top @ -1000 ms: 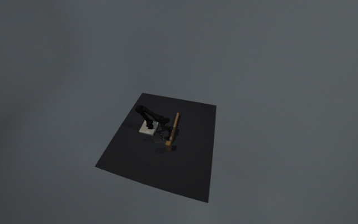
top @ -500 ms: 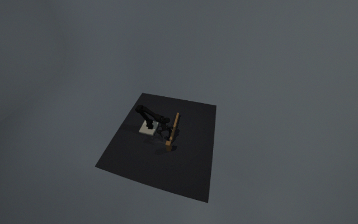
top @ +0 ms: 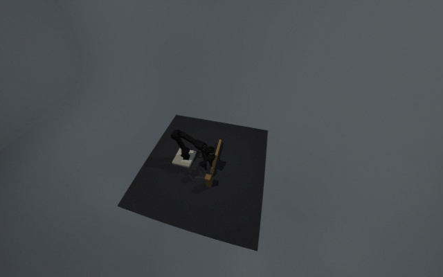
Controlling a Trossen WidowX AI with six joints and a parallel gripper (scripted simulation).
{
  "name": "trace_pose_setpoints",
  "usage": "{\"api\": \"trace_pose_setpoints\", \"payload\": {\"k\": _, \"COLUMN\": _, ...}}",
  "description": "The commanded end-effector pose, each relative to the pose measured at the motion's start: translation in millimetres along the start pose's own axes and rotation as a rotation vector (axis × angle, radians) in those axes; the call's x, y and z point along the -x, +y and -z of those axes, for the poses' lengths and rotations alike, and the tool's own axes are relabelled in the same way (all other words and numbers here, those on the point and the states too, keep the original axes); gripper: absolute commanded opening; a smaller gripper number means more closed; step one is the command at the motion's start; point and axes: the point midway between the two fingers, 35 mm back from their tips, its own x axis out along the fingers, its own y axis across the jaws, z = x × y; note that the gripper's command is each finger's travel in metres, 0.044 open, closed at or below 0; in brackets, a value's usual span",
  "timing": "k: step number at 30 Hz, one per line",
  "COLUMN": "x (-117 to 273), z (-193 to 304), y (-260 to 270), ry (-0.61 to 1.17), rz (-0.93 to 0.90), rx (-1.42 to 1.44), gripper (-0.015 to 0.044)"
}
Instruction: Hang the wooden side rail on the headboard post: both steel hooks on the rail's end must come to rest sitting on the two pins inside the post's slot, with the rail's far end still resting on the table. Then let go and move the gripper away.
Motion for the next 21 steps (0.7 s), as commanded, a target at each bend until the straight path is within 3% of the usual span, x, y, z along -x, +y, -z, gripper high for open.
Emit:
{"api": "trace_pose_setpoints", "payload": {"k": 1, "x": 4.5, "z": -16.2, "y": 18.4, "ry": 0.082, "rz": -0.238, "rx": 0.624, "gripper": 0.044}}
{"api": "trace_pose_setpoints", "payload": {"k": 10, "x": 20.8, "z": -27.1, "y": 38.2, "ry": 0.004, "rz": -0.61, "rx": 1.325, "gripper": 0.044}}
{"api": "trace_pose_setpoints", "payload": {"k": 15, "x": 30.4, "z": -30.9, "y": 44.8, "ry": -0.083, "rz": -0.765, "rx": 1.536, "gripper": 0.044}}
{"api": "trace_pose_setpoints", "payload": {"k": 21, "x": 33.1, "z": -31.9, "y": 46.3, "ry": -0.131, "rz": -0.808, "rx": 1.629, "gripper": 0.044}}
